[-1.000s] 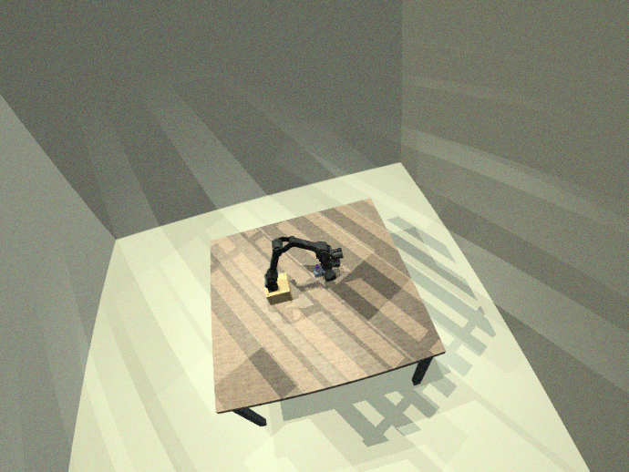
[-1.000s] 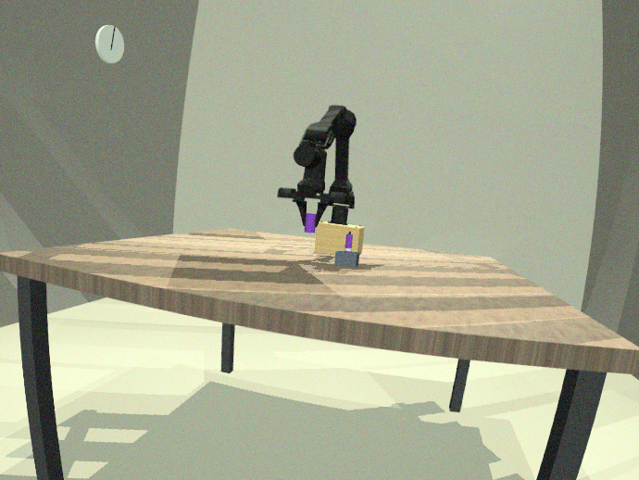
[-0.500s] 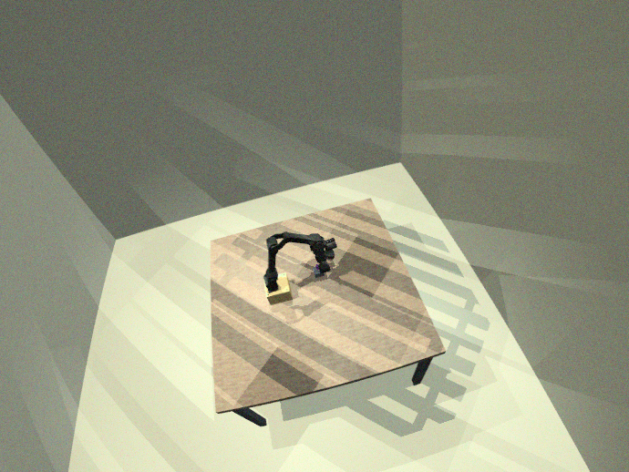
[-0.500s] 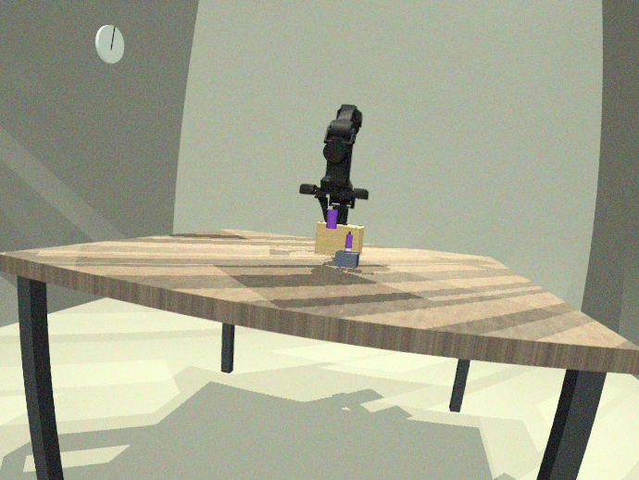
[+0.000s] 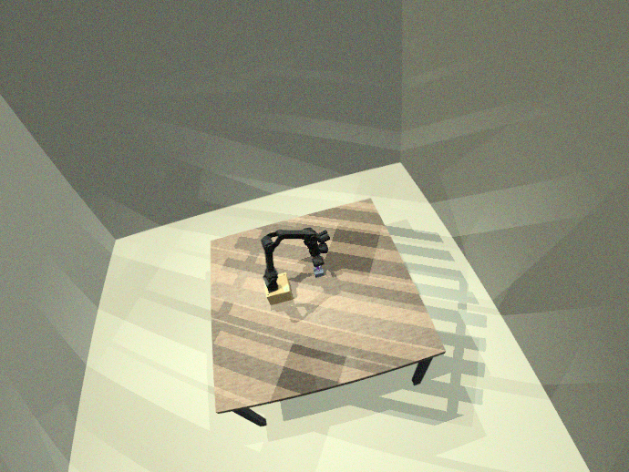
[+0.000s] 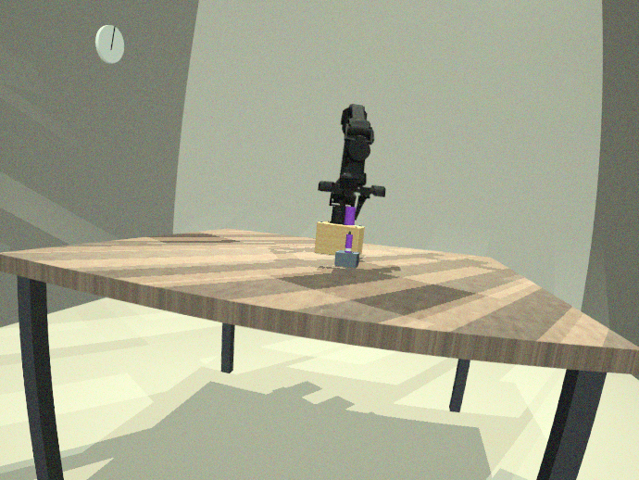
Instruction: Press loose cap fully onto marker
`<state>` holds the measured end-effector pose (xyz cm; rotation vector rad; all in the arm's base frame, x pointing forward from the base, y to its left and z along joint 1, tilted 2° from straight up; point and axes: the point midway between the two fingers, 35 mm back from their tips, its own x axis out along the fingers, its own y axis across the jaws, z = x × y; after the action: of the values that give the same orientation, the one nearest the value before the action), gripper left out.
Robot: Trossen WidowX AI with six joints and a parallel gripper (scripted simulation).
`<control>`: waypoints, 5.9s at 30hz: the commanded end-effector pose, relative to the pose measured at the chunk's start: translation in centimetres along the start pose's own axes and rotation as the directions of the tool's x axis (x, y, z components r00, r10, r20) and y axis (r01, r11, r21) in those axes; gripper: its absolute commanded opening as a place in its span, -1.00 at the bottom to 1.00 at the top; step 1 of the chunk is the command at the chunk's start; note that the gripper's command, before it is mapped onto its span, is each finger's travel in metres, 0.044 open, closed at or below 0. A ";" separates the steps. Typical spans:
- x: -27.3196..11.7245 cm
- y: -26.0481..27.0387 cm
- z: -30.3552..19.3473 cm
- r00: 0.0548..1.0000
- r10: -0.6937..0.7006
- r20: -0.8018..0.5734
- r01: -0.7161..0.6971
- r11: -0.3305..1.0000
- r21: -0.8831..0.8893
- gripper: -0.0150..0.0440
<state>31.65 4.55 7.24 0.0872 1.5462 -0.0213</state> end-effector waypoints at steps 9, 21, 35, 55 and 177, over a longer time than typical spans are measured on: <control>0.8 0.4 -0.4 1.000 0.002 -0.002 -0.002 1.000 0.008 -0.49; 2.7 0.4 -0.3 1.000 0.002 -0.002 -0.002 1.000 0.008 -0.49; 5.0 0.4 -0.3 1.000 0.002 -0.003 -0.002 1.000 0.008 -0.49; 5.9 0.4 -0.4 1.000 0.001 -0.003 -0.001 1.000 0.003 -0.22; -6.0 0.1 -0.1 1.000 0.003 0.008 -0.003 0.999 0.044 0.58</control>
<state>31.42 4.42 13.14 0.1289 1.5396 -0.0576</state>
